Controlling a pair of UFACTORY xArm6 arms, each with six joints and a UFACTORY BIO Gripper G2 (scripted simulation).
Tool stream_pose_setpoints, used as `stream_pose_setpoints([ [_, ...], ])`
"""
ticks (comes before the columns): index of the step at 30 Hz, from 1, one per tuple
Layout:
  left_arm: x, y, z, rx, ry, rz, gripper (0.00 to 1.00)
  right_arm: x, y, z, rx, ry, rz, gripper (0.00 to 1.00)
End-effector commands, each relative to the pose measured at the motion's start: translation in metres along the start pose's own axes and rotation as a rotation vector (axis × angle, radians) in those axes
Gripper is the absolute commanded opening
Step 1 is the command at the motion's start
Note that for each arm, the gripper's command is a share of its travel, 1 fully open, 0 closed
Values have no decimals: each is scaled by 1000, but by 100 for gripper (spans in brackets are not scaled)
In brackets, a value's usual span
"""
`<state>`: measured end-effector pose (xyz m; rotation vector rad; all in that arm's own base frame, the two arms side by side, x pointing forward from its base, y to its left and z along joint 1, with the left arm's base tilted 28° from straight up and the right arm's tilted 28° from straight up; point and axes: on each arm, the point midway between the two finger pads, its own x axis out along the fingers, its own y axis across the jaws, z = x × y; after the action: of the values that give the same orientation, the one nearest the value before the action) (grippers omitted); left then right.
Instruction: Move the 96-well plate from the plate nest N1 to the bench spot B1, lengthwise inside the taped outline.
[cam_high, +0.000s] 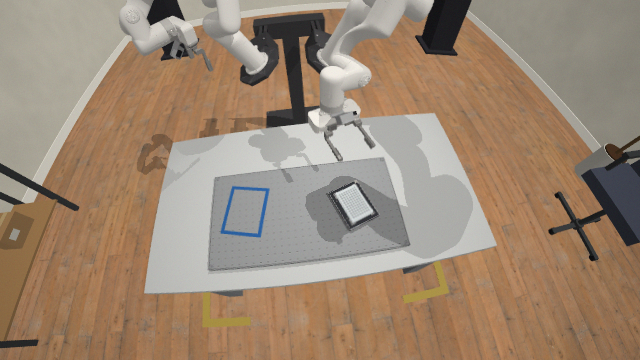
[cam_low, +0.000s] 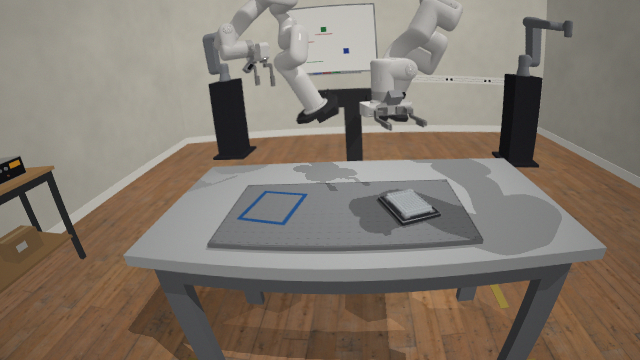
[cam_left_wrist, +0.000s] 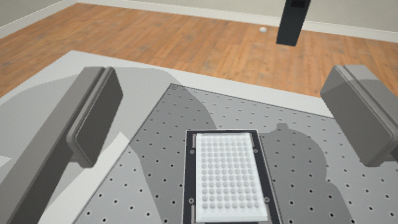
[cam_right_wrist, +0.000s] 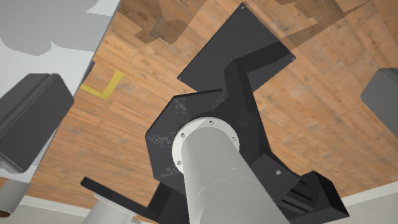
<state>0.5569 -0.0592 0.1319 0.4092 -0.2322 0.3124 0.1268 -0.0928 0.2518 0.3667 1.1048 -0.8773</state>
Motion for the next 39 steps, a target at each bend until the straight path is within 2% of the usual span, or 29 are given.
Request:
stream_pose_setpoints([
  [1,16,-5,-14,1,-19,15,37,-1,0,1,0,-2,1,100],
  [16,60,-17,-74,1,-19,15,37,-1,0,1,0,-2,1,100],
  [18,60,-17,-74,1,-19,15,37,-1,0,1,0,-2,1,100],
  [27,86,-25,-109,1,-19,15,37,-1,0,1,0,-2,1,100],
  [39,86,-25,-110,1,-19,15,37,-1,0,1,0,-2,1,100],
])
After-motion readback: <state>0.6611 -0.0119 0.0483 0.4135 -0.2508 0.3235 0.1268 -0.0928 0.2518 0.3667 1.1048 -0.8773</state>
